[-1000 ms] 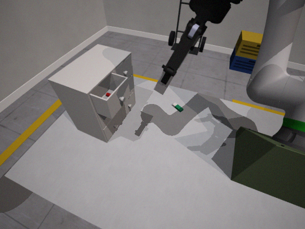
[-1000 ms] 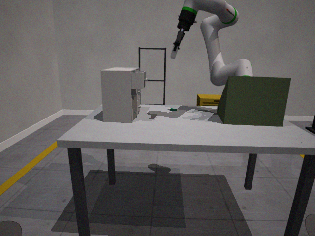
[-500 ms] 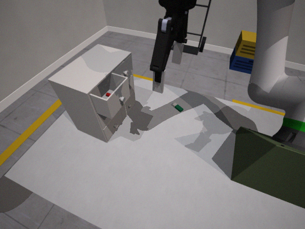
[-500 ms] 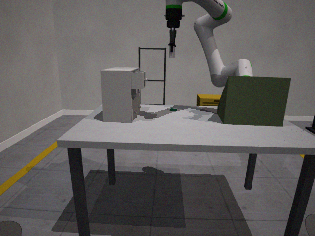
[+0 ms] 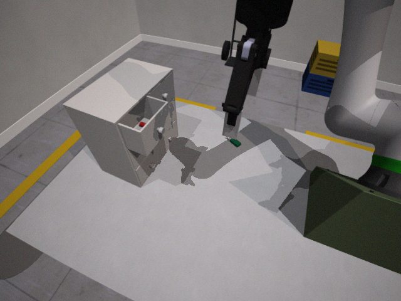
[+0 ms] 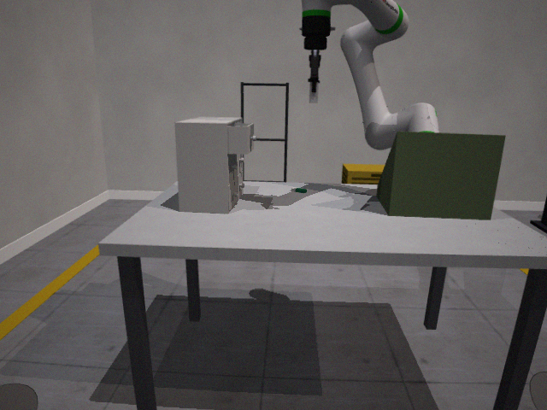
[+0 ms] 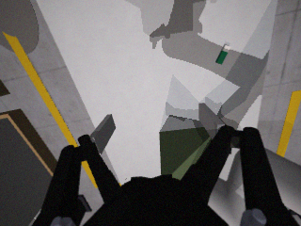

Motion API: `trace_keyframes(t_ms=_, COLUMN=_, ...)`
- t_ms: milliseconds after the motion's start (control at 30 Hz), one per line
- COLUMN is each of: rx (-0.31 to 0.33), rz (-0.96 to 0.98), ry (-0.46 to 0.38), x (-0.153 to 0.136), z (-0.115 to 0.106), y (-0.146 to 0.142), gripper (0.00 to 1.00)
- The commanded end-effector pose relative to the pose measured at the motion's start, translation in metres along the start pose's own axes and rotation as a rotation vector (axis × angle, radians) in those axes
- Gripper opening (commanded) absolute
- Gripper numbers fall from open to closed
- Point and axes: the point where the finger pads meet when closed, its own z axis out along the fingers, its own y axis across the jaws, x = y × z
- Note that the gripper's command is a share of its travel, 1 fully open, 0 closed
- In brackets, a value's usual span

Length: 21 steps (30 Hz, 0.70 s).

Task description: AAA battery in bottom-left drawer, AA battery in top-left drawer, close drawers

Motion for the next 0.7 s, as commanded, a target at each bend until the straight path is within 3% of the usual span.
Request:
trace_keyframes(t_ms=0, rx=0.002, rz=0.002, ry=0.005, x=-0.04, z=0.006, y=-0.01, gripper=1.0)
trace_keyframes(t_ms=167, rx=0.002, rz=0.002, ry=0.024, x=-0.039, z=0.007, y=-0.01, gripper=1.0)
trace_keyframes(t_ms=300, rx=0.006, rz=-0.005, ry=0.128, x=-0.03, z=0.015, y=-0.012, gripper=1.0)
trace_keyframes(t_ms=367, rx=0.006, rz=-0.005, ry=0.128, x=-0.03, z=0.015, y=-0.012, gripper=1.0)
trace_keyframes(t_ms=567, rx=0.004, rz=-0.002, ry=0.442, x=-0.003, z=0.042, y=-0.011, gripper=1.0)
trace_keyframes(t_ms=667, rx=0.0, rz=-0.004, ry=0.528, x=0.016, z=0.06, y=-0.01, gripper=1.0)
